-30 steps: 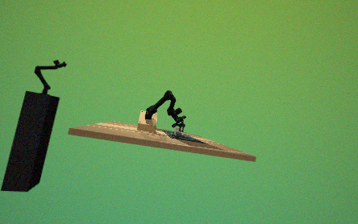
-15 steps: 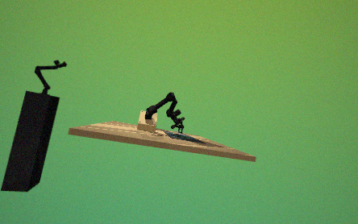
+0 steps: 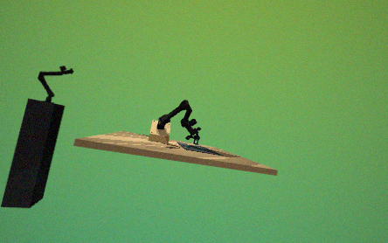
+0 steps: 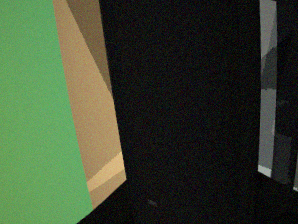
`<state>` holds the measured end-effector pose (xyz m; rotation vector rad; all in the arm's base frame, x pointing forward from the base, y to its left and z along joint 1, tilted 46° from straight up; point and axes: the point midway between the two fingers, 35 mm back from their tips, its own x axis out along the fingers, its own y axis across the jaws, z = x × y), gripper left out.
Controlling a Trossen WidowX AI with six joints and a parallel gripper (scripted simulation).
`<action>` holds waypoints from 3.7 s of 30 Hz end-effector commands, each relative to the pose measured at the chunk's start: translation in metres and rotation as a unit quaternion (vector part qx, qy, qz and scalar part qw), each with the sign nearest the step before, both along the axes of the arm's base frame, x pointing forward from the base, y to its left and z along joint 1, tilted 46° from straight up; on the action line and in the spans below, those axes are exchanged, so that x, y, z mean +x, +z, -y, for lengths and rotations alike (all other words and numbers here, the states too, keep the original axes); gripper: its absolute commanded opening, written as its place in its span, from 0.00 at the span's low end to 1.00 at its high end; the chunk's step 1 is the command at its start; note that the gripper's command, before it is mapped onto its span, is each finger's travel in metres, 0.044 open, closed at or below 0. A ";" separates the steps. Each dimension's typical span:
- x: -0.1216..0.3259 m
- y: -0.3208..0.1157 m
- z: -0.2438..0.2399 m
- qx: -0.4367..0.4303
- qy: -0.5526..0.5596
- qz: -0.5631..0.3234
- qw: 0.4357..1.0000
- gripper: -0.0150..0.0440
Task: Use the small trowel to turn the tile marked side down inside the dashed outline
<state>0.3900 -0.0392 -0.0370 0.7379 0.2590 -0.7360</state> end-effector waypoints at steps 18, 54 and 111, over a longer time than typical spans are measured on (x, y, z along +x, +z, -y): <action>0.003 0.059 0.009 0.001 0.007 0.004 1.000 0.25; -0.003 0.089 0.016 0.000 0.007 0.004 1.000 0.25; 0.039 0.091 0.075 -0.073 0.099 -0.230 0.965 0.25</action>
